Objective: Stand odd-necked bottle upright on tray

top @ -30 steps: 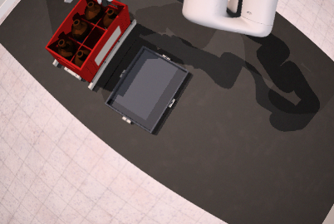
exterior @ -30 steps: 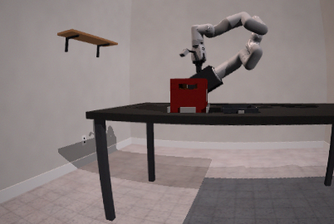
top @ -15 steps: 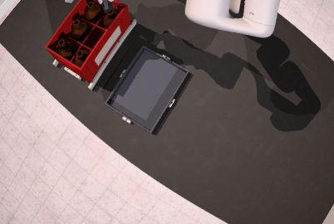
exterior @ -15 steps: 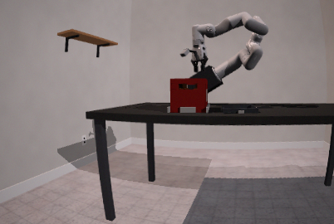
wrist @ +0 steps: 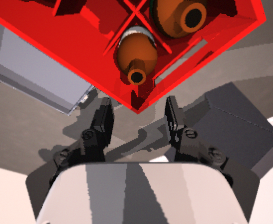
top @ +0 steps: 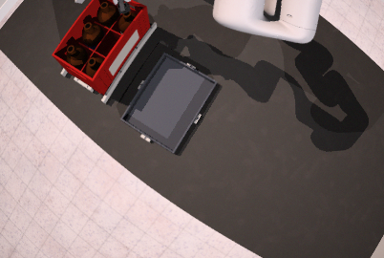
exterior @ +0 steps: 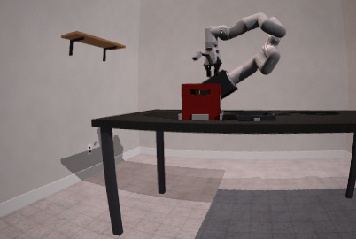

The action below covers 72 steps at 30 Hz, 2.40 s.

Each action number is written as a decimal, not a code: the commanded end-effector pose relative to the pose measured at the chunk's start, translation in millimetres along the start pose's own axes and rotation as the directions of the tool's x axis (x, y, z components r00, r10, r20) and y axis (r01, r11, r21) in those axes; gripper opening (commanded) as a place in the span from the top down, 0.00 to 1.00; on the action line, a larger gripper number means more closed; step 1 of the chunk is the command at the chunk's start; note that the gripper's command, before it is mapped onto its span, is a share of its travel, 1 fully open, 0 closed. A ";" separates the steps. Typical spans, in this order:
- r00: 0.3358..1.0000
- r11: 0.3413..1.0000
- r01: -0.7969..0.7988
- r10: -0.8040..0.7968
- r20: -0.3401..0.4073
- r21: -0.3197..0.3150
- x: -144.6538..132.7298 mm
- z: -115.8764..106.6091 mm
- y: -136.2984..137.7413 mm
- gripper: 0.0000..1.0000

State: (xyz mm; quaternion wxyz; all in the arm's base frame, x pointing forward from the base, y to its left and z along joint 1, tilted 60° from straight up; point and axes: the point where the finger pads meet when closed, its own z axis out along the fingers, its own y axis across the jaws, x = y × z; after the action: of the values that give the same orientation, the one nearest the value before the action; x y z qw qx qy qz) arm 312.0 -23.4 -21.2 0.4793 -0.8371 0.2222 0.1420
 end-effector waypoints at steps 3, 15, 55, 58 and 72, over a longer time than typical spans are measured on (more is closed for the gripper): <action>1.000 1.000 0.001 -0.001 -0.003 -0.001 1.0 -1.2 -0.1 0.35; 1.000 1.000 0.001 -0.001 -0.003 -0.001 1.0 -0.3 -0.2 0.35; 1.000 1.000 0.001 -0.001 -0.004 -0.001 0.5 36.7 -2.1 0.35; 1.000 1.000 0.001 -0.001 -0.004 -0.001 0.5 37.4 -2.1 0.35; 1.000 1.000 0.001 -0.001 -0.004 -0.001 0.5 41.6 -2.4 0.35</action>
State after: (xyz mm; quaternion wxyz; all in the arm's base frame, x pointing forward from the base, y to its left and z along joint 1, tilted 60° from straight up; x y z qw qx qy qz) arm 311.5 14.1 -40.3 0.4789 -0.8373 0.2224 0.1418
